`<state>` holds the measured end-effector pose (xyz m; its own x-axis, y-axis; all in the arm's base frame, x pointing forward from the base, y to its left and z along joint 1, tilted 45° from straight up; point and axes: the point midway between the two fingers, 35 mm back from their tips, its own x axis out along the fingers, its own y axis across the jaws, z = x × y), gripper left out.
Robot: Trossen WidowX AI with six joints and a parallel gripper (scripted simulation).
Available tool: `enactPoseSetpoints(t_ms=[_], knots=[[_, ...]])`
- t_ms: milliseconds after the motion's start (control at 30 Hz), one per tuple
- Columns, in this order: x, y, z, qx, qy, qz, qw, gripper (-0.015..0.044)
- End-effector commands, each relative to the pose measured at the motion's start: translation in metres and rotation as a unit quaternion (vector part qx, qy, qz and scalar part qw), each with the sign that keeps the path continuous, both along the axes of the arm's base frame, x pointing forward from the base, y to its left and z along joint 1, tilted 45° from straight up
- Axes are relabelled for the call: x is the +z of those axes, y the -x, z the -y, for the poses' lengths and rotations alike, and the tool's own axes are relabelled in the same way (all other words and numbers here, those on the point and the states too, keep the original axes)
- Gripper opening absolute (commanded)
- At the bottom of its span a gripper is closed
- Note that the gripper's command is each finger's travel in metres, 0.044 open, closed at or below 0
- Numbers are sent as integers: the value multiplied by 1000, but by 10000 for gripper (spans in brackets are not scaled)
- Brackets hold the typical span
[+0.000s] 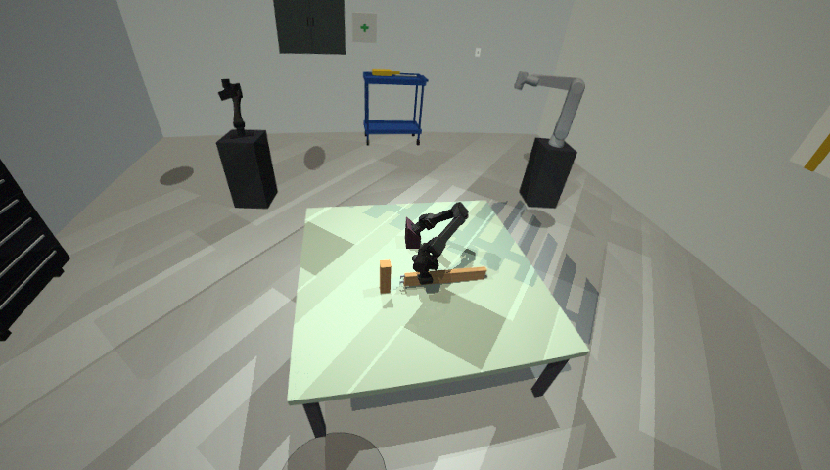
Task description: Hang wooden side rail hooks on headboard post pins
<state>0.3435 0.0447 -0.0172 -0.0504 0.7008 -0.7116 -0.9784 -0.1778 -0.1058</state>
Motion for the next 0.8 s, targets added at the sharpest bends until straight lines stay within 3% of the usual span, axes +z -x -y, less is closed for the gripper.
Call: enactPoseSetpoints(t_ms=[0, 767], knots=[[2, -3, 5, -4, 0, 5, 1000, 0], [5, -3, 8, -4, 1, 5, 1000, 0]])
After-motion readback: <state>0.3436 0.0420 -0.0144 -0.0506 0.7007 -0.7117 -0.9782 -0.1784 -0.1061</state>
